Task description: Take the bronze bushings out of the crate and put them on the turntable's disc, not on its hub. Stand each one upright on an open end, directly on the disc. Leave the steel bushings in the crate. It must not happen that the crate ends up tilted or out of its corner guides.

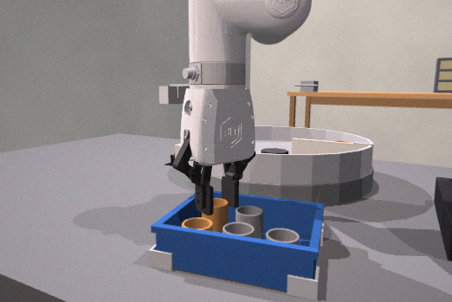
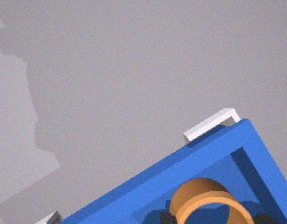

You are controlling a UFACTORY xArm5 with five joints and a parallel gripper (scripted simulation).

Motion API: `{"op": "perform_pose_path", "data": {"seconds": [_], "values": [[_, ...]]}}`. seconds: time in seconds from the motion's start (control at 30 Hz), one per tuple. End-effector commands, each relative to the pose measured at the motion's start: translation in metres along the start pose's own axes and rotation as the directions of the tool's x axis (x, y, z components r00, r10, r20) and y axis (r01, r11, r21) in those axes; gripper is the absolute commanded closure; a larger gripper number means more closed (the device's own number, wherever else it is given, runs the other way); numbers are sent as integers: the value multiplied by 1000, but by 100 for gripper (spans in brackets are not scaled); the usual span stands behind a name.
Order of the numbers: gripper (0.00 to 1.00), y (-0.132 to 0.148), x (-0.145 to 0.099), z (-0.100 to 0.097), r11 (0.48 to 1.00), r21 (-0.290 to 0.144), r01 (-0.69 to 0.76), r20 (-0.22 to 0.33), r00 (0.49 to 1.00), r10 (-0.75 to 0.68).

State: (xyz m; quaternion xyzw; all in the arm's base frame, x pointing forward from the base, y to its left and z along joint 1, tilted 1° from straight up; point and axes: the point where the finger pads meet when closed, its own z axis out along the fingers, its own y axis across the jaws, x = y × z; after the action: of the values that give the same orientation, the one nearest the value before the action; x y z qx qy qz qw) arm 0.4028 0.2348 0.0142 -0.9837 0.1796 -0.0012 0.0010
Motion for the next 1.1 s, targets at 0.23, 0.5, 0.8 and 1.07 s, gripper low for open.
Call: {"op": "perform_pose_path", "data": {"seconds": [0.23,0.5,0.8,1.07], "values": [[100,-1,1,-35,1000,4,0,-3,1000,0],[100,-1,1,-63,1000,4,0,-3,1000,0],[100,-1,0,-101,1000,4,0,-3,1000,0],[100,-1,0,-114,1000,4,0,-3,1000,0]]}}
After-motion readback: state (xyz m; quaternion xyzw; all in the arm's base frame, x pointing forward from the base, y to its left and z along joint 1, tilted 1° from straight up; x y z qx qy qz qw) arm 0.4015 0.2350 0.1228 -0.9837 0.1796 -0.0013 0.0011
